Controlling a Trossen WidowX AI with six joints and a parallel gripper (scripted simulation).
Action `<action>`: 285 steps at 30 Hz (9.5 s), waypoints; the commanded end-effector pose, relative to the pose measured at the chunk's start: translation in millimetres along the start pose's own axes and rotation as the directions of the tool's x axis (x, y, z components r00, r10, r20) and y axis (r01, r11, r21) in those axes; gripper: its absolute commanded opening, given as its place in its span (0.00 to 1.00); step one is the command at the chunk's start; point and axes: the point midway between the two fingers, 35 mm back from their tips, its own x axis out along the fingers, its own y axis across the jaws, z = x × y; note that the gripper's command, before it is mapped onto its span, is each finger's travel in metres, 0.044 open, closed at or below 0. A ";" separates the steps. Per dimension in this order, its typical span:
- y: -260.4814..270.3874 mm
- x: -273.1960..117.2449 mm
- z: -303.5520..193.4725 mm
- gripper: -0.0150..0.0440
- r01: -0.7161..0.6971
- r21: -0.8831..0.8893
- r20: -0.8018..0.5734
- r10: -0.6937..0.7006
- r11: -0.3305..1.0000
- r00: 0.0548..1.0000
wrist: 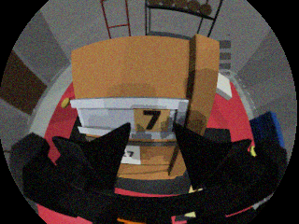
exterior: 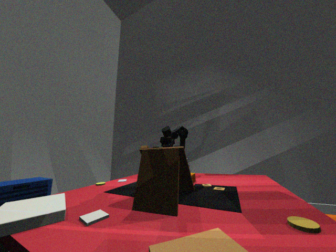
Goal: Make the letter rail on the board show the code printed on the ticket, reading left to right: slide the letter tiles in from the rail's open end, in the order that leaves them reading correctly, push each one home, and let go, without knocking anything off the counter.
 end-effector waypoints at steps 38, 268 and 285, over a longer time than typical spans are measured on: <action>-0.4 -20.2 0.3 0.25 0.000 0.000 -0.002 0.000 1.000 1.000; -175.5 -23.3 -227.6 0.83 0.203 0.160 -0.735 -0.021 0.966 0.678; -176.3 -15.0 -238.6 0.83 0.203 0.160 -0.735 -0.021 0.966 0.678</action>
